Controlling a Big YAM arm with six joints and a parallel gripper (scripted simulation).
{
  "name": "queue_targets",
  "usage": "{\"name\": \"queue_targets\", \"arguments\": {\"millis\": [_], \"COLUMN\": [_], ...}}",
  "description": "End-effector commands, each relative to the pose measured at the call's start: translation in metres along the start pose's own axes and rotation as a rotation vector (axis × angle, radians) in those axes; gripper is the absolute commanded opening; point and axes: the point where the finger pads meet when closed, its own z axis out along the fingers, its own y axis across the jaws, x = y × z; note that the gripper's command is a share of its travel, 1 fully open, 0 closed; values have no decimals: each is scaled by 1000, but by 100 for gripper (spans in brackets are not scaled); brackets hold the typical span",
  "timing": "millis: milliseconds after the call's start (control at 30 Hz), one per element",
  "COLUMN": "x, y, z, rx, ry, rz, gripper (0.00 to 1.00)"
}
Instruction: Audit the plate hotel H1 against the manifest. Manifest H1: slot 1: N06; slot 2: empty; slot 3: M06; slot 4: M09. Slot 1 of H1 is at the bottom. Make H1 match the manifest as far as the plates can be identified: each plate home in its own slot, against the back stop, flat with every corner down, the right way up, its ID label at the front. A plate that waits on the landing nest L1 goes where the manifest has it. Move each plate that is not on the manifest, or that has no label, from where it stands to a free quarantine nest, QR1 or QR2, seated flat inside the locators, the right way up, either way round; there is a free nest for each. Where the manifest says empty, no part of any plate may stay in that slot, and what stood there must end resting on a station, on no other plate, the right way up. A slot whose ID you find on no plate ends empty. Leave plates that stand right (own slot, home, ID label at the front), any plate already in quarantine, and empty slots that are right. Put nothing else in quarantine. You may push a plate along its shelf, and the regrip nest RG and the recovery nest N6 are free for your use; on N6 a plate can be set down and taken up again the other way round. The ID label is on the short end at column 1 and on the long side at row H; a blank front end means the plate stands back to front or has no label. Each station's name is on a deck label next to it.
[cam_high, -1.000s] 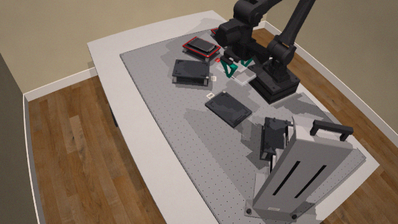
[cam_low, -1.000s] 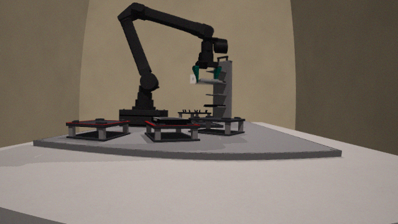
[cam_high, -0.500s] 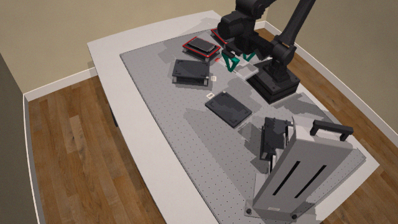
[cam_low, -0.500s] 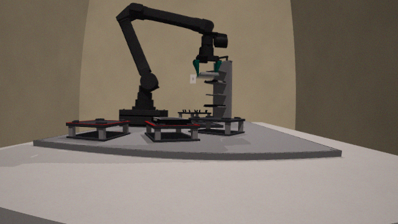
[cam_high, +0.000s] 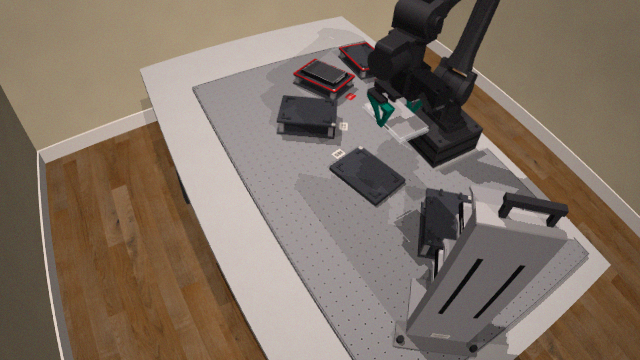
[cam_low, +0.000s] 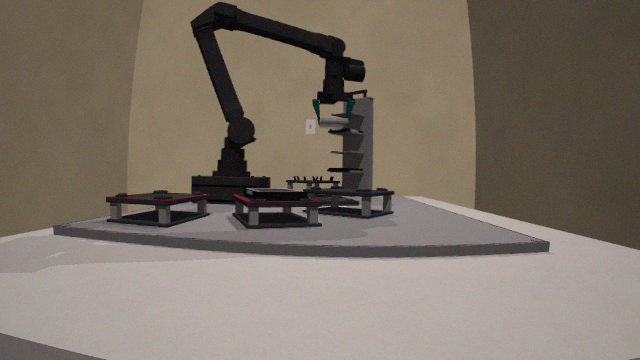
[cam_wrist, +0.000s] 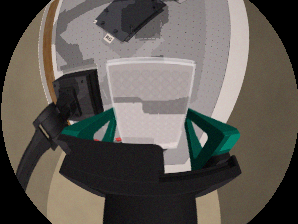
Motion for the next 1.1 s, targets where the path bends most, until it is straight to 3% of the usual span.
{"name": "queue_targets", "arguments": {"millis": [0, 133, 200, 300, 367, 633, 700, 867, 1067], "x": [-15, -27, -37, -48, -53, -76, -80, -100, -109], "y": [-17, -11, -18, -18, -12, -12, -4, -5, 6], "z": [-26, -15, -24, -25, -18, -25, -16, -26, -17], "rx": [58, 33, 57, 61, 46, 56, 37, 54, 33], "ry": [-23, -17, -30, -36, -30, -43, -32, -53, -39], "rz": [92, 159, 192, 242, 275, 349, 382, 465, 523], "gripper": [86, 86, 86, 86, 86, 86, 86, 86, 86]}}
